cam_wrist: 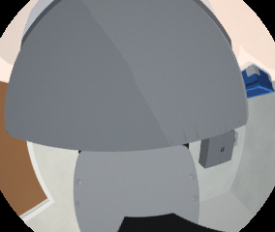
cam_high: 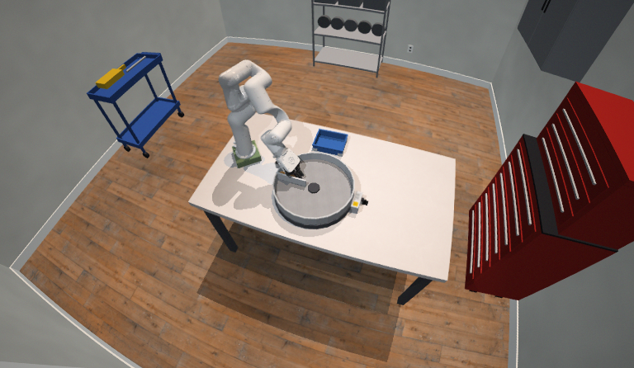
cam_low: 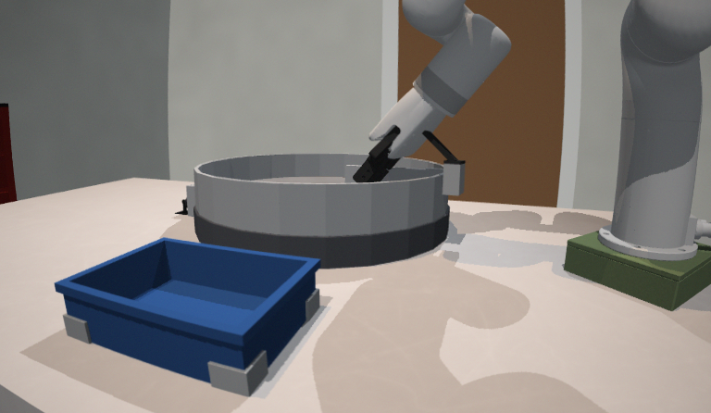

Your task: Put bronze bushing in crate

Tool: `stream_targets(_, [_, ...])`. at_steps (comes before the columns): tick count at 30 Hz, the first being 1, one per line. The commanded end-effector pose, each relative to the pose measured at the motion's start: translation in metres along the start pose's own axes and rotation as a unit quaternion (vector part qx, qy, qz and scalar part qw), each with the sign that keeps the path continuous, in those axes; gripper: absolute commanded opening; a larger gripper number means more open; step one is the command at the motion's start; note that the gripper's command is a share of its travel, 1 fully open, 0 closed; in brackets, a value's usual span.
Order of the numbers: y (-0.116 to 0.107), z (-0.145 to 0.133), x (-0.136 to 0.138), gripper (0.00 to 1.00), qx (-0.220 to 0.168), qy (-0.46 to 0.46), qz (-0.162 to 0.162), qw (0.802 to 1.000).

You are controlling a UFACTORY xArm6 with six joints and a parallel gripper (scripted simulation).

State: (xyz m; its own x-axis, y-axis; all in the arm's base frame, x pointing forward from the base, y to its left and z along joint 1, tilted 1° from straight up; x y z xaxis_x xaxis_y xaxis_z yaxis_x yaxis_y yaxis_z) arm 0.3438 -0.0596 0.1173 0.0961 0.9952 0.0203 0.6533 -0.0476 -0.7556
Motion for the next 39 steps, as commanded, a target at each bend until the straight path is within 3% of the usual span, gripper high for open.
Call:
stream_targets(1, [0.0, -0.0011, 0.0, 0.14, -0.001, 0.0, 0.0, 1.0])
stream_targets(4, [0.0, -0.0011, 0.0, 0.14, -0.001, 0.0, 0.0, 1.0])
stream_targets(5, [0.0, -0.0011, 0.0, 0.0, -0.001, 0.0, 0.0, 1.0])
stream_targets(39, [0.0, -0.0011, 0.0, 0.0, -0.001, 0.0, 0.0, 1.0])
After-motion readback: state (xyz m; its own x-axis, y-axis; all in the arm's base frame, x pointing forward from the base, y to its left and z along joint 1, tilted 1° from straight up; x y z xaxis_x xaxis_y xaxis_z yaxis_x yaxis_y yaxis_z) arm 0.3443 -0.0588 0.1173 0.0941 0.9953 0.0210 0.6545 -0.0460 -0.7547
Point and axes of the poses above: the point where the finger pads meet when closed, its own y axis out along the fingers, its own x axis across the jaws, z = x × y, the point moved 8 cm from there along -y, back along the fingers
